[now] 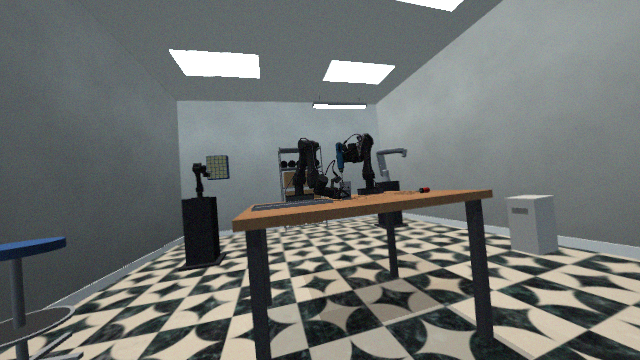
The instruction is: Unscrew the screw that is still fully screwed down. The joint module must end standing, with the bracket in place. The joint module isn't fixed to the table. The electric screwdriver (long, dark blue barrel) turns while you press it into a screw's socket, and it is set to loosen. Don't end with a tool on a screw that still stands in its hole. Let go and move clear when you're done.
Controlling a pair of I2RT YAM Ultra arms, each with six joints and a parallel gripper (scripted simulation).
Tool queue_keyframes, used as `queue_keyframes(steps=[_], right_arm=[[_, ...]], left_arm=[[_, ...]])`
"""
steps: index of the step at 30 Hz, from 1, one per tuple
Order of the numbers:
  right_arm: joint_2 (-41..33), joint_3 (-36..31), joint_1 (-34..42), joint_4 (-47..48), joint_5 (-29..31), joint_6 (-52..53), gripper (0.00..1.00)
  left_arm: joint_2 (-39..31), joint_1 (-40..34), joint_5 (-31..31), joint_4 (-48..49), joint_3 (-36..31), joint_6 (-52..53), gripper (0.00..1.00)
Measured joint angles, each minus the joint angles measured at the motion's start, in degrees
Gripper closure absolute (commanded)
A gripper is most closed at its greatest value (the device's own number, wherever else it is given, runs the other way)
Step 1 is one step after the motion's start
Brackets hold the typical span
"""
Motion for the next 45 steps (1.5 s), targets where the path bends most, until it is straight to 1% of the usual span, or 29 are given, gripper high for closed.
queue_keyframes(steps=[11,28,45], right_arm=[[0.0,0.0,0.0,0.0,0.0,0.0,0.41],[0.0,0.0,0.0,0.0,0.0,0.0,0.41],[0.0,0.0,0.0,0.0,0.0,0.0,0.41]], left_arm=[[-1.36,0.0,0.0,-1.29,1.92,0.0,0.58],[-2.29,0.0,0.0,-3.67,2.14,0.0,0.58],[-2.29,0.0,0.0,-3.89,2.69,0.0,0.58]])
